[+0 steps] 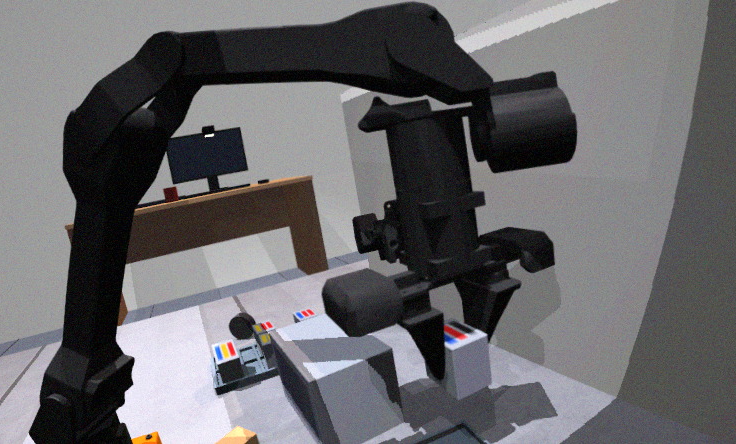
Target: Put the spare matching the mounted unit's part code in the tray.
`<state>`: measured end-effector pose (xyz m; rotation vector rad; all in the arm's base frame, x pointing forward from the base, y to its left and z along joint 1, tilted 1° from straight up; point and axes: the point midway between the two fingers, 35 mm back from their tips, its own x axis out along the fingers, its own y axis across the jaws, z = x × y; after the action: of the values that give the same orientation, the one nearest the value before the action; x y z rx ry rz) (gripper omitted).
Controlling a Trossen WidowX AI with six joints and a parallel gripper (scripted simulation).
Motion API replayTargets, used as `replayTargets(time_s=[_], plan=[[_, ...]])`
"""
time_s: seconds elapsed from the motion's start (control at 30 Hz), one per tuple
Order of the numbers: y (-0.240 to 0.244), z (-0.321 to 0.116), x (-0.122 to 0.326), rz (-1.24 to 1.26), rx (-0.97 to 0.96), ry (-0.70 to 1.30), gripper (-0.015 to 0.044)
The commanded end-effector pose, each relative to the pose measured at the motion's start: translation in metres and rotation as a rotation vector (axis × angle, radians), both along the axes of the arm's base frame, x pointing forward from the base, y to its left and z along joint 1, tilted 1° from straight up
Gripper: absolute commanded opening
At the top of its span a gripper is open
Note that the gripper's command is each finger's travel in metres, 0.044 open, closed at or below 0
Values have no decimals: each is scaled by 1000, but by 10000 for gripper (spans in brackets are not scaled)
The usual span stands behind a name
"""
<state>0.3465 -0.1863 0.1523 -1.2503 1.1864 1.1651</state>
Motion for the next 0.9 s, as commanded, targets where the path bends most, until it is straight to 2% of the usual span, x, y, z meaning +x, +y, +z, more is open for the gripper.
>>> replayTargets(time_s=[0.0,0.87], plan=[[1,-5,0,3,6,2,0],[0,-23,2,3,6,2,0]])
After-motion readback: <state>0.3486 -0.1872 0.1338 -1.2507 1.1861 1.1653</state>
